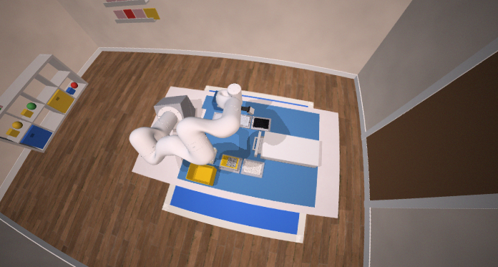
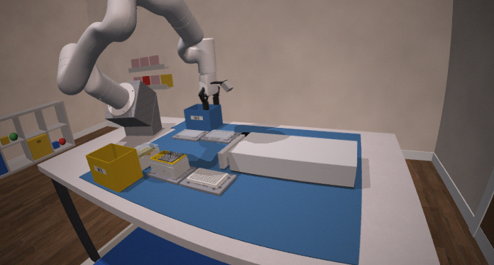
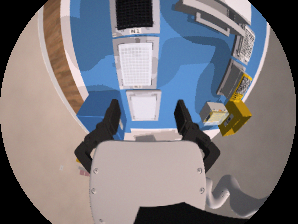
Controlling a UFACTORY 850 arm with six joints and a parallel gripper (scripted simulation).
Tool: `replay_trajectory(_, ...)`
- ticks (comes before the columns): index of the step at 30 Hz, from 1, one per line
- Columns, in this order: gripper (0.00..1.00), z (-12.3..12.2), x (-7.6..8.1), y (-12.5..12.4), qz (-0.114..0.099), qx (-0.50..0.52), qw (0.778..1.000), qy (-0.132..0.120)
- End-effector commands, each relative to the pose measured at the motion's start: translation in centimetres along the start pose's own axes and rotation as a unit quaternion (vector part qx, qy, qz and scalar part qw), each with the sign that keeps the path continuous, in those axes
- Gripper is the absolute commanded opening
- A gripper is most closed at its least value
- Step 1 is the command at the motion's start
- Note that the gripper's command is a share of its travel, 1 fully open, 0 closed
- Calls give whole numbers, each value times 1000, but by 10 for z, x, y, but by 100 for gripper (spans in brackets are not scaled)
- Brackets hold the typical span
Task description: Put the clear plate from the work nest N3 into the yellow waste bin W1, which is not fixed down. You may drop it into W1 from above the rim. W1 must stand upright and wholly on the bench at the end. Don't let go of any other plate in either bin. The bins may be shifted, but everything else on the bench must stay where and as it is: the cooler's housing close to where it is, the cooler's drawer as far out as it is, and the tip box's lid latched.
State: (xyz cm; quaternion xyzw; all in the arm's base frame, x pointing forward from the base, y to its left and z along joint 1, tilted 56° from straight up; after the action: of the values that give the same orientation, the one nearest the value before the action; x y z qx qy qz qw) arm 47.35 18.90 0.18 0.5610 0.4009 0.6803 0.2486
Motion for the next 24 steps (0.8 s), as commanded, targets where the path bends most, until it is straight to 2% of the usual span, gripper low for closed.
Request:
replay_trajectory(1,100,8,-7,-13,0,0,1000,0)
replay_trajectory(5,100,16,-15,-29,0,0,1000,0)
replay_trajectory(20,100,17,-16,-30,0,0,1000,0)
replay_trajectory(24,100,17,-22,-30,0,0,1000,0)
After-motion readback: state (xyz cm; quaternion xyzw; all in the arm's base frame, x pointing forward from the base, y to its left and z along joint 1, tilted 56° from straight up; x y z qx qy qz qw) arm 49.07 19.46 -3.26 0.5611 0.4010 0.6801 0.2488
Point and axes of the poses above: the point where the finger pads meet when closed, its own x axis back along the fingers, its own y axis across the jaws, z = x × y, the point moved 10 cm from there along x, back along the fingers, and after that the axes turned 12 degrees about x, right-handed, at the moved point
